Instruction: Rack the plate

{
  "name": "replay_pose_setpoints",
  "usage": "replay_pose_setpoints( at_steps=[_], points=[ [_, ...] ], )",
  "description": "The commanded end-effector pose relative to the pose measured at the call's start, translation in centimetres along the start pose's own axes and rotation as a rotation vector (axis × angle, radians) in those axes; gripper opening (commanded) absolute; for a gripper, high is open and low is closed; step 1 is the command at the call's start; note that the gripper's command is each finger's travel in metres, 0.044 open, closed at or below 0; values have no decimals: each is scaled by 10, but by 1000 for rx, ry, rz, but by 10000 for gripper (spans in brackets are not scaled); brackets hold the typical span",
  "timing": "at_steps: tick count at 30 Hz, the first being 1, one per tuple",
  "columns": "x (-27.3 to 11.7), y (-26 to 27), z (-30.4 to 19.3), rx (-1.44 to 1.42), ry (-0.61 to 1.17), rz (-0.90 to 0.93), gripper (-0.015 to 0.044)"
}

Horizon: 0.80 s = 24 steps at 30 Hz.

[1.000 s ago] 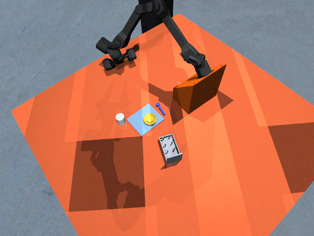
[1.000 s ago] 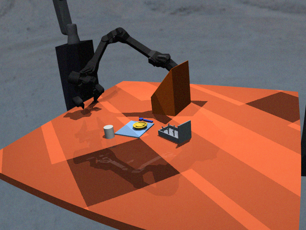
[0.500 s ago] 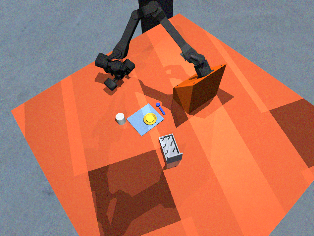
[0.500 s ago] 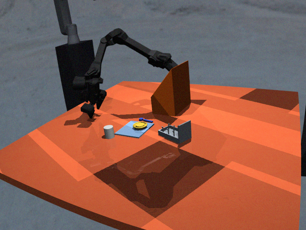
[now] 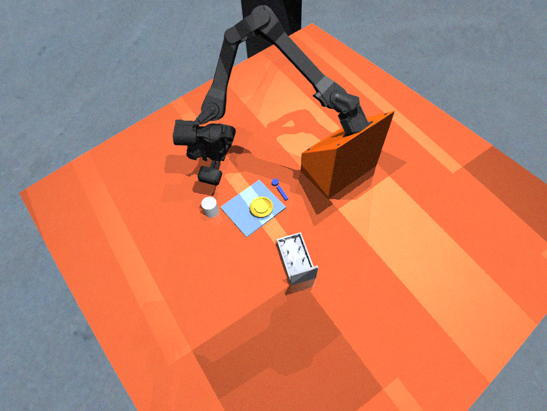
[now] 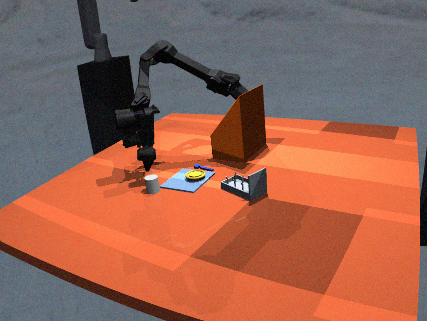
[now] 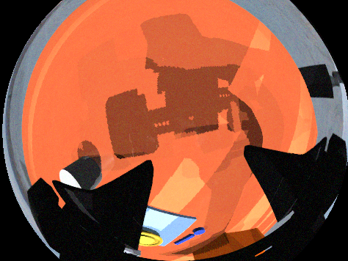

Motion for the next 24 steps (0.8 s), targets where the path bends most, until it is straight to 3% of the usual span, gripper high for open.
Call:
replay_pose_setpoints(
  at_steps=[1,24],
  points=[
    [-9,20,-18,-138,12,44,400],
    [-60,90,-133,-908,26,208,400]
  ],
)
Point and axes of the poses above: the point midway between the two fingers, 35 mm back from their tips, its own x axis out along the fingers, its own y axis across the jaws, z = x × y, the point moved 7 cm from there along -x, back along the fingers, and after that the axes turned 5 degrees about -x, right-handed, at the moved point
